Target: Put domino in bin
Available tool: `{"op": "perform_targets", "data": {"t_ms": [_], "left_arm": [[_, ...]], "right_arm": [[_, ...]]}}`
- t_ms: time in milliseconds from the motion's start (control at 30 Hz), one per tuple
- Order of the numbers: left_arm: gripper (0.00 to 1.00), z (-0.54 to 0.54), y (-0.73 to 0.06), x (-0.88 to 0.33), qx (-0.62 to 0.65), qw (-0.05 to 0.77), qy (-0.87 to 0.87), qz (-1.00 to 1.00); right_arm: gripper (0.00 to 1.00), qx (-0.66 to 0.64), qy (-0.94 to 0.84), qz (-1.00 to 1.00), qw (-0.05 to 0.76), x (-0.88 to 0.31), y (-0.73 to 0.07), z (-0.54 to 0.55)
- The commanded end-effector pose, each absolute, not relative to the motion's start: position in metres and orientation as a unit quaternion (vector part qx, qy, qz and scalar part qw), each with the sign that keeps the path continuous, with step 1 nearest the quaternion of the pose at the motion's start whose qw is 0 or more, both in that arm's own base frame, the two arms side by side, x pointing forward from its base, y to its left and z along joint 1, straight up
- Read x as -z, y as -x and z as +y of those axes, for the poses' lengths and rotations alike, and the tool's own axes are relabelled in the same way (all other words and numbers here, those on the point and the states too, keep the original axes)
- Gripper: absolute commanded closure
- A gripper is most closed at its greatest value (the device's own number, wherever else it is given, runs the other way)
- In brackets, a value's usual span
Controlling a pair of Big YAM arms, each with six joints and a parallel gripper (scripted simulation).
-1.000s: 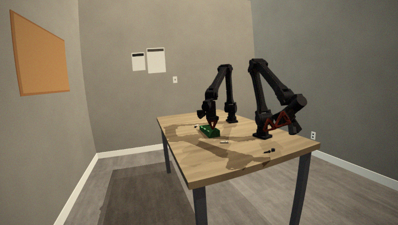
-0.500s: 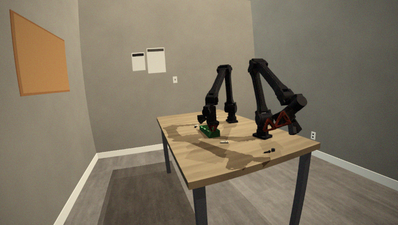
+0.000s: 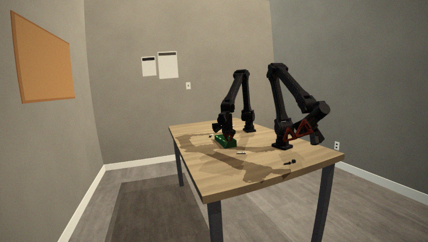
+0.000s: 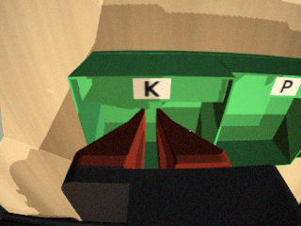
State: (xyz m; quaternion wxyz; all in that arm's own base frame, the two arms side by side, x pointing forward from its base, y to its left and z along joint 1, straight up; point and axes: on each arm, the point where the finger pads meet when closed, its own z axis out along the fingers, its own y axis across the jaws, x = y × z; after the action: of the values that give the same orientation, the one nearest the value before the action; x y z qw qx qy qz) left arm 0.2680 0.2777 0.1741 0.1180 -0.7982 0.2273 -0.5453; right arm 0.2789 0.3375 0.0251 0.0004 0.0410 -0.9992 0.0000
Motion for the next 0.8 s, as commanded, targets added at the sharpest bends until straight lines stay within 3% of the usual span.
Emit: {"op": "perform_targets", "data": {"t_ms": [0, 767], "left_arm": [[0.00, 0.286, -0.265, -0.181, 0.545, 0.129, 0.797, 0.225], [0.00, 0.286, -0.265, -0.181, 0.545, 0.129, 0.797, 0.225]], "right_arm": [[0.91, 0.012, -0.040, -0.999, -0.011, -0.035, -0.288, 0.347], [0.91, 0.012, -0.040, -0.999, -0.011, -0.035, -0.289, 0.347]]}}
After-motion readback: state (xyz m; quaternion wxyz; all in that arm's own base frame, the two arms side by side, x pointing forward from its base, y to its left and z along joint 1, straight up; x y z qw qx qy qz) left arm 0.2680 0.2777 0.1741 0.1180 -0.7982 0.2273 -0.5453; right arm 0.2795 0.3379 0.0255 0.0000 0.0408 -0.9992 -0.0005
